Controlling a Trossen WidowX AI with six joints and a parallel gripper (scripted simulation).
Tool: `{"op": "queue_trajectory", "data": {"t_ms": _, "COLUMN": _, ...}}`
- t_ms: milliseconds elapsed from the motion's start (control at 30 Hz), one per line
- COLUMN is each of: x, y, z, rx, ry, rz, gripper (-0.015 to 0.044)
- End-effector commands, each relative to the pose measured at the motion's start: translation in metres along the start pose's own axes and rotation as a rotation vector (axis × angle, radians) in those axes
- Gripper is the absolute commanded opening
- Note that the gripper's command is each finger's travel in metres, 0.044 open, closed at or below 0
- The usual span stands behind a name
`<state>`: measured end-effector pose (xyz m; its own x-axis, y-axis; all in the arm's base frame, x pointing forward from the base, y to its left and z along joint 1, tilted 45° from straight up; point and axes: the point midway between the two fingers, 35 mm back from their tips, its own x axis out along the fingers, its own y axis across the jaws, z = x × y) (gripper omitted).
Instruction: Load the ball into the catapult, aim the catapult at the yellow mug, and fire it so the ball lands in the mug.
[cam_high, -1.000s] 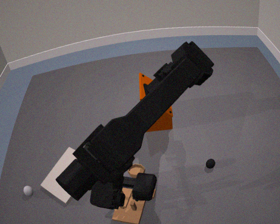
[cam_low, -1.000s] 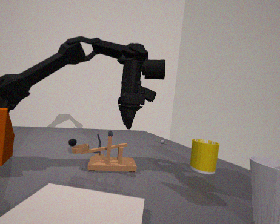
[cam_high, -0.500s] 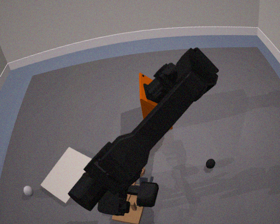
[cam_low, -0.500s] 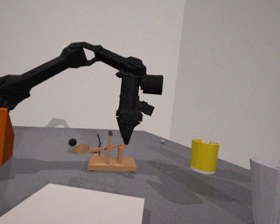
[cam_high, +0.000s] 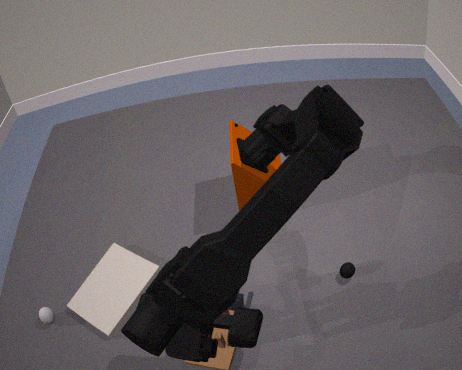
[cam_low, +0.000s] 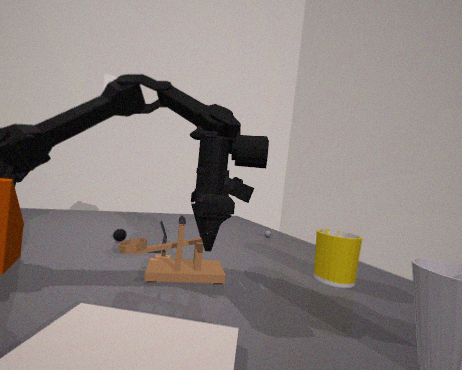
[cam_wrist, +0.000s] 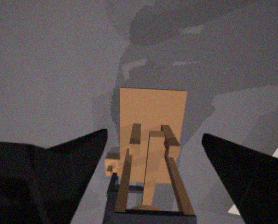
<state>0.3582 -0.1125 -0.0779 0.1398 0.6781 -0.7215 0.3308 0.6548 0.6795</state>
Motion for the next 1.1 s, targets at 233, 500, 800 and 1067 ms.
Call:
{"op": "queue_trajectory", "data": {"t_ms": 233, "x": 0.022, "y": 0.0, "z": -0.003, "rx": 0.009, "ry": 0.012, "rz": 0.01, "gripper": 0.044}}
{"op": "queue_trajectory", "data": {"t_ms": 500, "x": 0.031, "y": 0.0, "z": -0.004, "rx": 0.009, "ry": 0.012, "rz": 0.011, "gripper": 0.044}}
{"op": "queue_trajectory", "data": {"t_ms": 800, "x": 0.028, "y": 0.001, "z": -0.002, "rx": 0.001, "ry": 0.006, "rz": 0.003, "gripper": 0.0309}}
{"op": "queue_trajectory", "data": {"t_ms": 1067, "x": 0.028, "y": 0.001, "z": -0.002, "rx": 0.001, "ry": 0.006, "rz": 0.003, "gripper": 0.0138}}
